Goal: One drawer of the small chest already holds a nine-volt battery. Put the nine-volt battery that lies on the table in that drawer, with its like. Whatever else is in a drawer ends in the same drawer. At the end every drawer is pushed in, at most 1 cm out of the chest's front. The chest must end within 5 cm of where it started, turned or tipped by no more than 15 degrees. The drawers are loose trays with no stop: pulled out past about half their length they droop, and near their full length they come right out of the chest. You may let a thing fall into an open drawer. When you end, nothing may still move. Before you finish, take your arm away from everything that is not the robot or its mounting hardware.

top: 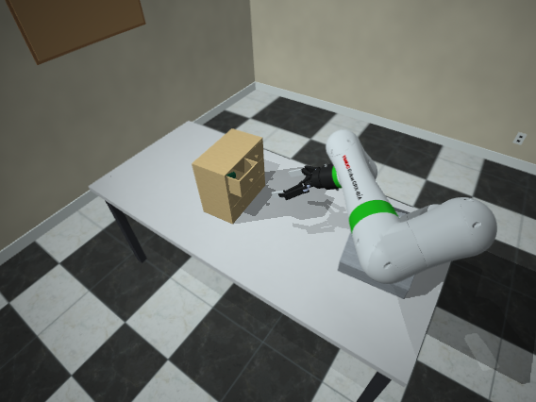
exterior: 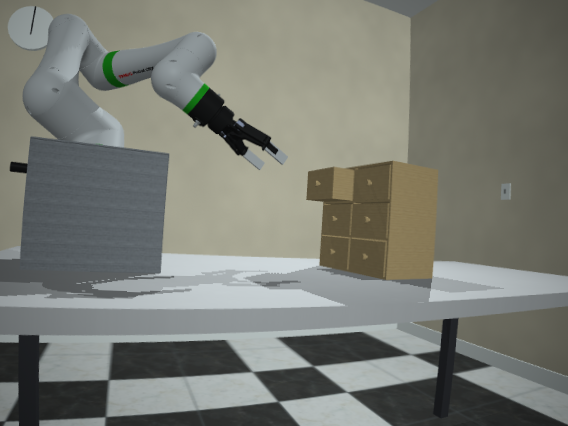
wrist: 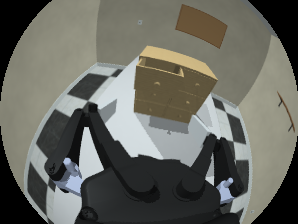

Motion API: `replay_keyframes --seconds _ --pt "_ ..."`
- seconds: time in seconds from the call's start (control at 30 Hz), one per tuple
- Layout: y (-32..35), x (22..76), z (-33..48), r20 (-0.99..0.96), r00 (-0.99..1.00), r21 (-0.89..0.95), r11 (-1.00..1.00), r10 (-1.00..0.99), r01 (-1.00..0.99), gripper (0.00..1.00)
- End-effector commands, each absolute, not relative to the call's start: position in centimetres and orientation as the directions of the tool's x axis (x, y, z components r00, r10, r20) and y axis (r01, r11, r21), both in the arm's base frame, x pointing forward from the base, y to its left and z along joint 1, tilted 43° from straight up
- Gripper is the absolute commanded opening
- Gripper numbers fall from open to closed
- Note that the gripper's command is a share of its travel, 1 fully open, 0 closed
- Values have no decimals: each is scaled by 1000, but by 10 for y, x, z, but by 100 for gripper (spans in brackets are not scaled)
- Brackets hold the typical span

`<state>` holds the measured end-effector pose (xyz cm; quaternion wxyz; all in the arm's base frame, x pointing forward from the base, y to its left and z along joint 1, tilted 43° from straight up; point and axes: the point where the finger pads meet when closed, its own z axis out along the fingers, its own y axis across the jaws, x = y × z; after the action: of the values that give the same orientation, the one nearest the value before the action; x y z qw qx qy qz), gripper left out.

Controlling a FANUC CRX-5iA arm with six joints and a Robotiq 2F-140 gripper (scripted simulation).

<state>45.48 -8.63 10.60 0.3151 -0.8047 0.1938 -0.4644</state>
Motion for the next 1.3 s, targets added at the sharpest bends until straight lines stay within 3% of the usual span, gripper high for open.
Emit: replay_keyframes --seconds 0.0,0.87,0.9,1.27 --pt "-84 460 103 646 442 -687 -727 -623 -21 100" --pt "-78 471 95 684 319 -686 -727 -656 -22 100" --pt "-78 471 95 684 319 -686 -727 -656 -22 0" --pt "-78 471 95 684 319 -686 -727 -656 -22 0"
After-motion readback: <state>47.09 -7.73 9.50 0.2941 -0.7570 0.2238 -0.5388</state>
